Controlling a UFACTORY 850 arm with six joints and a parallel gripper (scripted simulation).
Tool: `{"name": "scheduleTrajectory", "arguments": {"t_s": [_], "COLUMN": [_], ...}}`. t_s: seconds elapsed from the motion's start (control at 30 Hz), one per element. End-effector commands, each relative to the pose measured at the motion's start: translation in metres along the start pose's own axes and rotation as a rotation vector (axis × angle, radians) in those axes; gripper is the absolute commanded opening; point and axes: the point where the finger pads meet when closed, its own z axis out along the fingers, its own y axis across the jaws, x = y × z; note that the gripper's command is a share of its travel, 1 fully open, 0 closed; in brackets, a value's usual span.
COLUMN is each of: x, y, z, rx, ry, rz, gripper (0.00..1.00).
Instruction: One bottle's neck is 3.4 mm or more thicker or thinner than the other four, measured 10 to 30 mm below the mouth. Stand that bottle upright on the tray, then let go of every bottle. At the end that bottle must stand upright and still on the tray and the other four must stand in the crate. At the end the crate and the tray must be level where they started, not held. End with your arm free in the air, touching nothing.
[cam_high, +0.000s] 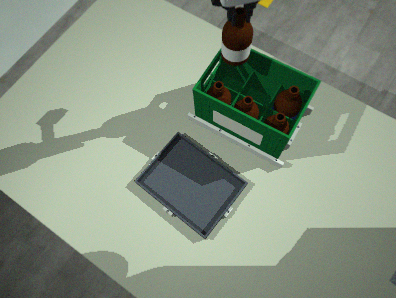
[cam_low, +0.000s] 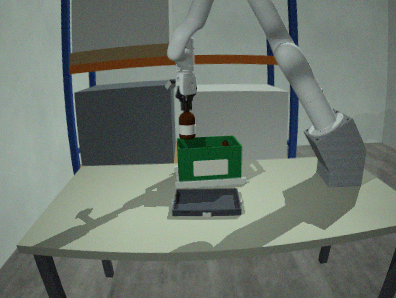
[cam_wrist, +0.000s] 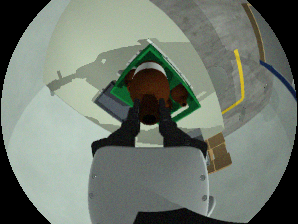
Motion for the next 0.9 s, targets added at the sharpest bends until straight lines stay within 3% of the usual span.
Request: {"name": "scheduleTrajectory", "arguments": {"t_s": [0.0,0.87], "x": [0.0005,-0.0078], "y": [-0.0006,-0.0067], "z": [-0.0007,-0.0007], "rx": [0.001,0.001], "ry": [0.002,0.002], "rz": [0.0,0.0], "gripper": [0.0,0.0]}}
